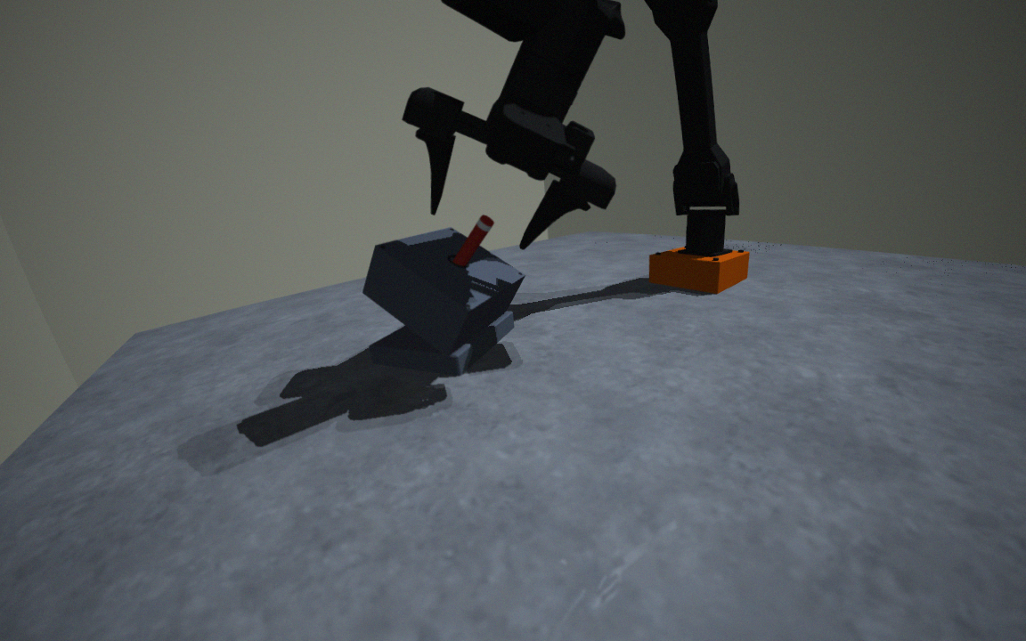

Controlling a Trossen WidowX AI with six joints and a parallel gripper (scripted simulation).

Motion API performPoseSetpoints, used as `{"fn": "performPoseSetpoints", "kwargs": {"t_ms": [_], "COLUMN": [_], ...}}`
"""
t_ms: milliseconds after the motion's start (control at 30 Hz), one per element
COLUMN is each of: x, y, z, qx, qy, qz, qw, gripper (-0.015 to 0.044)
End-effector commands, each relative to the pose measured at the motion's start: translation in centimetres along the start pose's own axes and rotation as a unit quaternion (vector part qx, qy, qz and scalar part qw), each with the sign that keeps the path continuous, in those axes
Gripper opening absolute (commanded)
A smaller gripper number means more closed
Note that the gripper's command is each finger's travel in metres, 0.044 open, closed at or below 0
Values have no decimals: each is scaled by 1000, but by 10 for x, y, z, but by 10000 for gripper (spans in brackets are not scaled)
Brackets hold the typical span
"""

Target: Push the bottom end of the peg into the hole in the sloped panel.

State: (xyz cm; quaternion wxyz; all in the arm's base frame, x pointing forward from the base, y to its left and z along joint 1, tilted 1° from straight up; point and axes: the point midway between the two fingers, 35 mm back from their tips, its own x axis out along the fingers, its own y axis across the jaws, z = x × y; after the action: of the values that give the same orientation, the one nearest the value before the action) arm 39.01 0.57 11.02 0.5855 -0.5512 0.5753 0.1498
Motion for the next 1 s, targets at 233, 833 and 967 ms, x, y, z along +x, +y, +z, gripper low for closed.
{"fn": "performPoseSetpoints", "kwargs": {"t_ms": [233,833,967], "x": [-29,-68,-73], "y": [-4,6,7], "z": [1,4,4], "qx": [6,3,3], "qy": [-3,-3,-3], "qz": [-7,-6,-6], "qw": [1000,1000,1000], "gripper": [440,440,440]}}
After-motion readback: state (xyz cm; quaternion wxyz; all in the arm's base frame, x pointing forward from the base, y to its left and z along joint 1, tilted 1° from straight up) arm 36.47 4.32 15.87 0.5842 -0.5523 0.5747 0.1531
